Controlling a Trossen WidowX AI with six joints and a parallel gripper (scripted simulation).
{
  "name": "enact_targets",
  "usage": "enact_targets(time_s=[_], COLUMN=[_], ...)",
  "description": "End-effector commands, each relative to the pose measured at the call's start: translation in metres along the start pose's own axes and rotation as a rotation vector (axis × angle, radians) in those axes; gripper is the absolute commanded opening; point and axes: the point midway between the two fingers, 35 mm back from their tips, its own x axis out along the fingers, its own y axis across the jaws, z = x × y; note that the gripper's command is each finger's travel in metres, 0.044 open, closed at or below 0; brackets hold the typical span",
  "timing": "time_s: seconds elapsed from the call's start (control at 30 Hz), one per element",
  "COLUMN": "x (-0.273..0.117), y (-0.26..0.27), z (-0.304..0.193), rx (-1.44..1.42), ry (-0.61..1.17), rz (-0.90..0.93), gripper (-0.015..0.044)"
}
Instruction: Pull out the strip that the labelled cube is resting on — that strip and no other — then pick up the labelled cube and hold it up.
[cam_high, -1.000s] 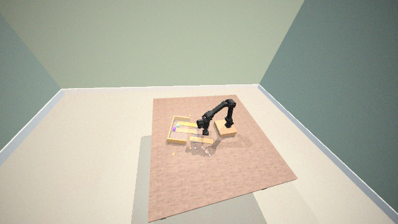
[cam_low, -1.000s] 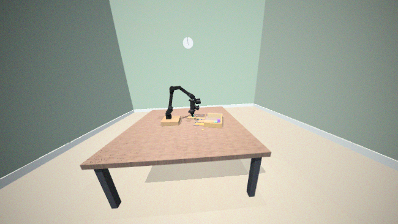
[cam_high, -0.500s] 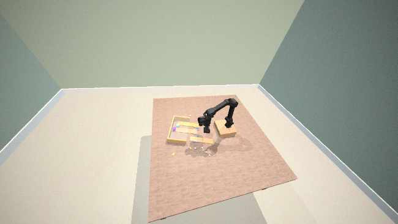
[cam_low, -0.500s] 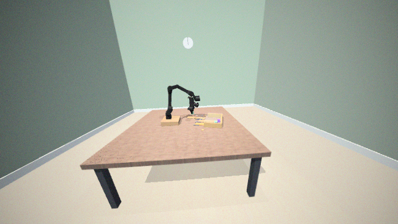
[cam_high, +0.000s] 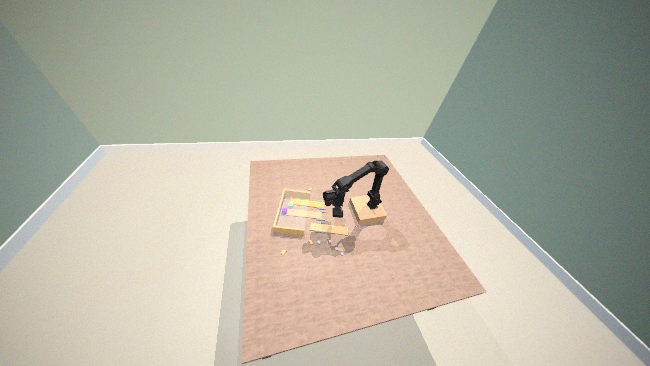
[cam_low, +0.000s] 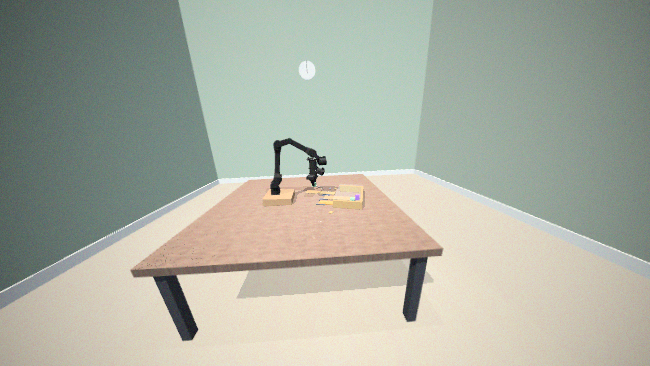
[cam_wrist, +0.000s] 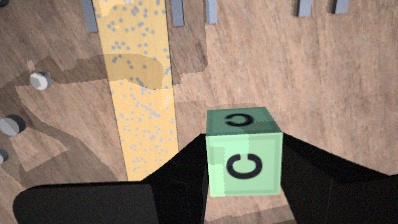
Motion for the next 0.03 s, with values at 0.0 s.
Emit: enact_targets(time_s=[0.0], x=[-0.0019], y=[0.0006], z=[-0.0003], rx=[-0.001], ry=[-0.003], rz=[0.005], gripper=[0.0000])
